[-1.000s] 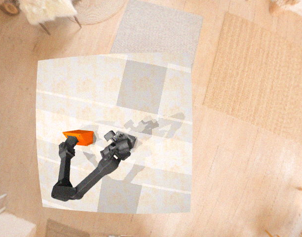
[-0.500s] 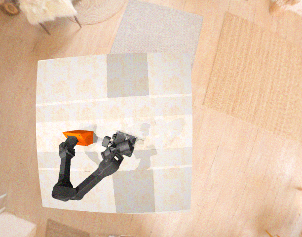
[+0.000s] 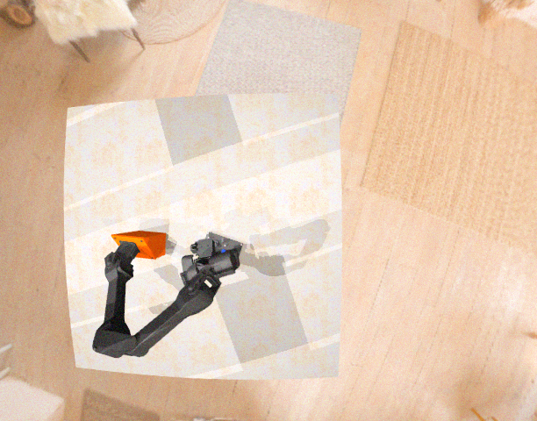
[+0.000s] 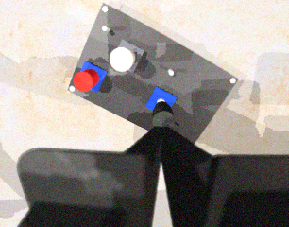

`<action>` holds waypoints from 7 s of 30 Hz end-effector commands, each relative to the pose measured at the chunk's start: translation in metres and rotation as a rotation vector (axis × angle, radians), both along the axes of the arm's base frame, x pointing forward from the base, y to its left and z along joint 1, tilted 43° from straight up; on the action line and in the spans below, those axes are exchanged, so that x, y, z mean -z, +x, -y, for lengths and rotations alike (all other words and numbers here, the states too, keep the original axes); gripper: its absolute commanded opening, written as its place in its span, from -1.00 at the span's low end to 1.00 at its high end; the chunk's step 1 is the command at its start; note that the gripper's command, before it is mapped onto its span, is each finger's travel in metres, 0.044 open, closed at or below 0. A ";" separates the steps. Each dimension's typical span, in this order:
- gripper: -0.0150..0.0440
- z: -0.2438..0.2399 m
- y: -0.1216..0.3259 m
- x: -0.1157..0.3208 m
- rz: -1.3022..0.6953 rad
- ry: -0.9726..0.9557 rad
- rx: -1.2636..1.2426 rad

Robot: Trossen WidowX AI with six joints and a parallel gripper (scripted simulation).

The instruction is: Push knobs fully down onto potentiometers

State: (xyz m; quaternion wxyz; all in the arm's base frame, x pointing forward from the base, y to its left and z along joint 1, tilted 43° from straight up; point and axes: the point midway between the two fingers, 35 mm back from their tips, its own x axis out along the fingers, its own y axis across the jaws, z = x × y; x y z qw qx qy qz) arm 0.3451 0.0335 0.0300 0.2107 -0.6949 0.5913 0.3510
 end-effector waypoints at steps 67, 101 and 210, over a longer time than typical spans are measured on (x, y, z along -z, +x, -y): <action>-0.49 0.032 0.008 0.023 -0.430 -0.041 -0.465; -0.49 0.035 0.009 0.027 -0.430 -0.041 -0.465; -0.49 0.048 0.010 0.040 -0.430 -0.042 -0.464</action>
